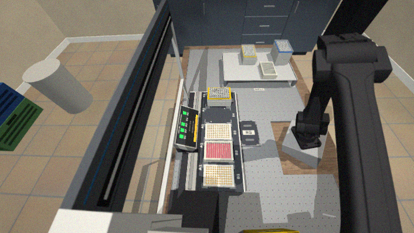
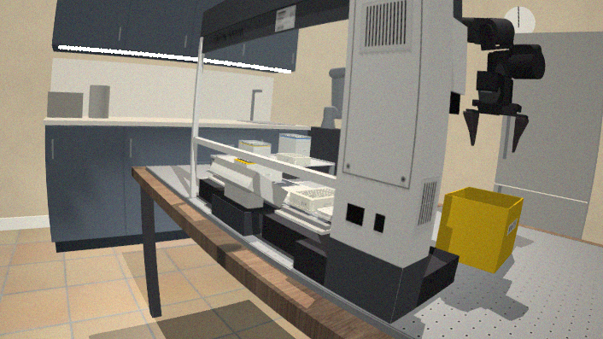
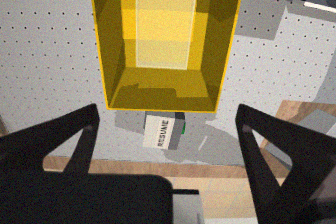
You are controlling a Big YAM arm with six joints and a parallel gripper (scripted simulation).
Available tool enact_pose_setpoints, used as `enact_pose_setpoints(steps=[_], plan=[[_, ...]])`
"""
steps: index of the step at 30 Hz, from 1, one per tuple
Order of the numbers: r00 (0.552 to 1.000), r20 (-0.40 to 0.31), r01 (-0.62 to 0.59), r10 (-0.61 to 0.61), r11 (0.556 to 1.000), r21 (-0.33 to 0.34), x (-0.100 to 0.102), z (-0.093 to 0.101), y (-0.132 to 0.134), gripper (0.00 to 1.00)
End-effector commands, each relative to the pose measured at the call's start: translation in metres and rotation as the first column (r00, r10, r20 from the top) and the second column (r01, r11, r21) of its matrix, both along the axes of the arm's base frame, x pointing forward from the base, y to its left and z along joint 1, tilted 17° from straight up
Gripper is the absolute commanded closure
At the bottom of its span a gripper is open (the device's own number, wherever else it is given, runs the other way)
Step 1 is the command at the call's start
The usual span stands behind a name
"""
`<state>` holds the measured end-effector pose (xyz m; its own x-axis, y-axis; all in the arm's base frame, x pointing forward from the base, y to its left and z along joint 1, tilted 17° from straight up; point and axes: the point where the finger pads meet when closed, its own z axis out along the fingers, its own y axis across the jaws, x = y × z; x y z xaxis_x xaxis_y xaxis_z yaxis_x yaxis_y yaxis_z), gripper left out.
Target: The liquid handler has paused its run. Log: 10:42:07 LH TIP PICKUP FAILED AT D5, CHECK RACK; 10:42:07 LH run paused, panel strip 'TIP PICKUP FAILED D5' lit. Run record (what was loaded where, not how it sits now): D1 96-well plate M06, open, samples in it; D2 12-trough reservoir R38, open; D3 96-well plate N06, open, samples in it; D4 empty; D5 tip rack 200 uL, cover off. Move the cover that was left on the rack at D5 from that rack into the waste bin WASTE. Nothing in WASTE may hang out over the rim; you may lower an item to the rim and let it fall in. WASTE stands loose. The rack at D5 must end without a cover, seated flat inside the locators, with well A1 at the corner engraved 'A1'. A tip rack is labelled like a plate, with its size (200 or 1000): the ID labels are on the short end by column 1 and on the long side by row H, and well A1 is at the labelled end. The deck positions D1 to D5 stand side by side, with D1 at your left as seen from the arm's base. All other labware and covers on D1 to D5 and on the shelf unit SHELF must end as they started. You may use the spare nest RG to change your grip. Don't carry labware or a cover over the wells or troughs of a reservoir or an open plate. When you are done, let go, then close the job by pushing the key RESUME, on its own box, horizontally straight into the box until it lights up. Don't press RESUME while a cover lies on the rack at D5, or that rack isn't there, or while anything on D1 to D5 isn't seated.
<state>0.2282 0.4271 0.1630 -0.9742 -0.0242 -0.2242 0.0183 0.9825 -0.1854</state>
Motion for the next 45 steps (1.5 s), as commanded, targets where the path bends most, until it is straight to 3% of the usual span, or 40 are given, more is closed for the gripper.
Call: enact_pose_setpoints(steps=[1, 45], plan=[[0.999, 0.035, -0.004, 0.001, 0.996, 0.084, 0.0036, 0.0360, 0.0205, 0.00], [0.999, 0.034, -0.002, -0.001, 0.997, 0.082, 0.0027, 0.0399, 0.0212, 0.00]])
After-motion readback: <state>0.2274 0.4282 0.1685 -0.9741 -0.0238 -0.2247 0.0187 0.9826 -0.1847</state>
